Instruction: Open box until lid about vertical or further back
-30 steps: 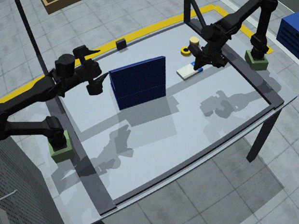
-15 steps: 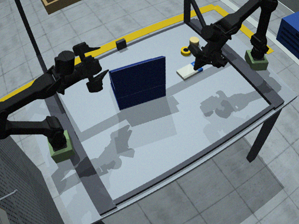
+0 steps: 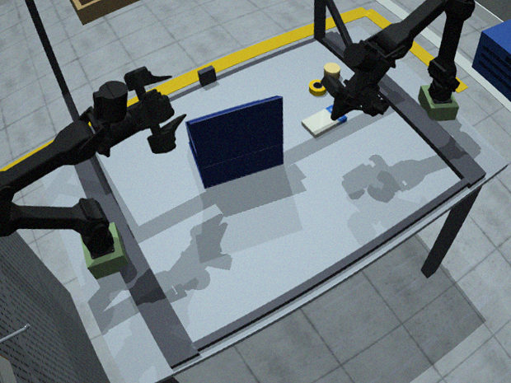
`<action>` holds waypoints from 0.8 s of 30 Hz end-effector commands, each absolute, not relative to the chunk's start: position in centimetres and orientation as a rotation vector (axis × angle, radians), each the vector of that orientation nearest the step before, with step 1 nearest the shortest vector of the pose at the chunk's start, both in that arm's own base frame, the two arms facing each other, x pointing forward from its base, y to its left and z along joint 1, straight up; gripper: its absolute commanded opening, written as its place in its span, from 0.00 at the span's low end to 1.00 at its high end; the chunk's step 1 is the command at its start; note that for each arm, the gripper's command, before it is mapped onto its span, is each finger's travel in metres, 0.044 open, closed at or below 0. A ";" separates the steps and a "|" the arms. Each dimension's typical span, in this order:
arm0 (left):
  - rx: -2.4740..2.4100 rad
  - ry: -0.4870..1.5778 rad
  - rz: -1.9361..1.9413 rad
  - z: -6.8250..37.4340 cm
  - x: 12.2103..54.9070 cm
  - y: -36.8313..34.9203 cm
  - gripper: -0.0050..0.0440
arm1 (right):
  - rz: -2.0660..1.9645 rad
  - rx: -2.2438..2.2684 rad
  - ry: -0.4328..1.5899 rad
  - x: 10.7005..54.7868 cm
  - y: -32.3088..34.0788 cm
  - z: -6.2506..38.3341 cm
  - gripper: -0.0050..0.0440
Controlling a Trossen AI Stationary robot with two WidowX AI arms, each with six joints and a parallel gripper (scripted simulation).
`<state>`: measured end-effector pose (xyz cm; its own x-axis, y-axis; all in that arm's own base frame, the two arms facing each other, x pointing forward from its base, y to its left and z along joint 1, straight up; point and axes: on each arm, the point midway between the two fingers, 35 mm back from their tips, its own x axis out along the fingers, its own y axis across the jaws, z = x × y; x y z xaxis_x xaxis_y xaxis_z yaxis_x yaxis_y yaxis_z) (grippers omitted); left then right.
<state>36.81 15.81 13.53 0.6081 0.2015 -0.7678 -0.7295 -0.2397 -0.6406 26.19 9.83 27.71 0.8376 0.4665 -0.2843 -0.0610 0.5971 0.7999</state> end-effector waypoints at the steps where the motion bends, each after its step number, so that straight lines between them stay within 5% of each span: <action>1: -1.587 0.425 0.907 14.6 37.0 15.9 0.00 | 0.329 0.889 0.485 26.3 9.9 28.9 1.00; 24: -1.587 0.425 0.907 14.6 37.0 15.9 0.00 | 0.330 0.889 0.485 26.7 10.1 30.7 1.00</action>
<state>36.81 15.81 13.53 0.6081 0.2015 -0.7678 -0.7295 -0.2397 -0.6406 26.61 10.08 29.44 0.8372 0.4664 -0.2856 -0.0599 0.5973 0.7998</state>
